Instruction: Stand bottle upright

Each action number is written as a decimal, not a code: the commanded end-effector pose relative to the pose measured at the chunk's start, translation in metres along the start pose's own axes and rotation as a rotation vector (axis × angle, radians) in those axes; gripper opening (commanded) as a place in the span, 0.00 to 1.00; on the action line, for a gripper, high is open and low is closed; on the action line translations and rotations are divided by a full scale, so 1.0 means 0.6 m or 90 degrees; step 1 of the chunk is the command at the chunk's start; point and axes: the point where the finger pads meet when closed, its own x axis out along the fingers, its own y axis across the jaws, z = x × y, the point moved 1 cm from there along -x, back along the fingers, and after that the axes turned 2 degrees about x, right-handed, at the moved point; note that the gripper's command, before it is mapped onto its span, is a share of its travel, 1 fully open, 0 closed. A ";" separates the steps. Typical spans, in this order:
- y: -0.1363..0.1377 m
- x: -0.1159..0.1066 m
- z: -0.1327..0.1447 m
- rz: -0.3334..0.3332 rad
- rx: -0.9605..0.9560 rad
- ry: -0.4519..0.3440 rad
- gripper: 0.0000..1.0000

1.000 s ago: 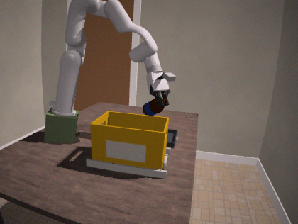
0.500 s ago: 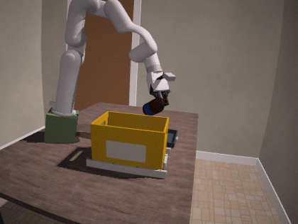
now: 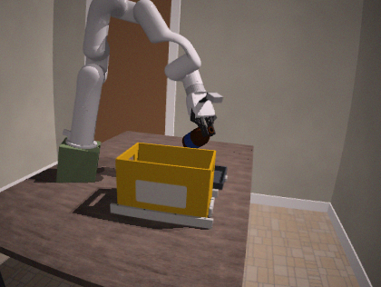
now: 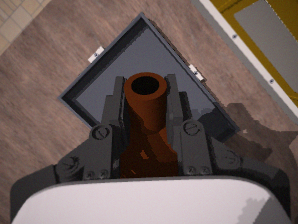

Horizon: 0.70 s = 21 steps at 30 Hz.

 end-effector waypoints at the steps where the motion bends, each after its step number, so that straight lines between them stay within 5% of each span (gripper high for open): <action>1: -0.002 -0.002 -0.001 -0.002 0.002 0.014 0.00; 21: -0.004 -0.004 -0.002 -0.010 0.004 0.074 0.00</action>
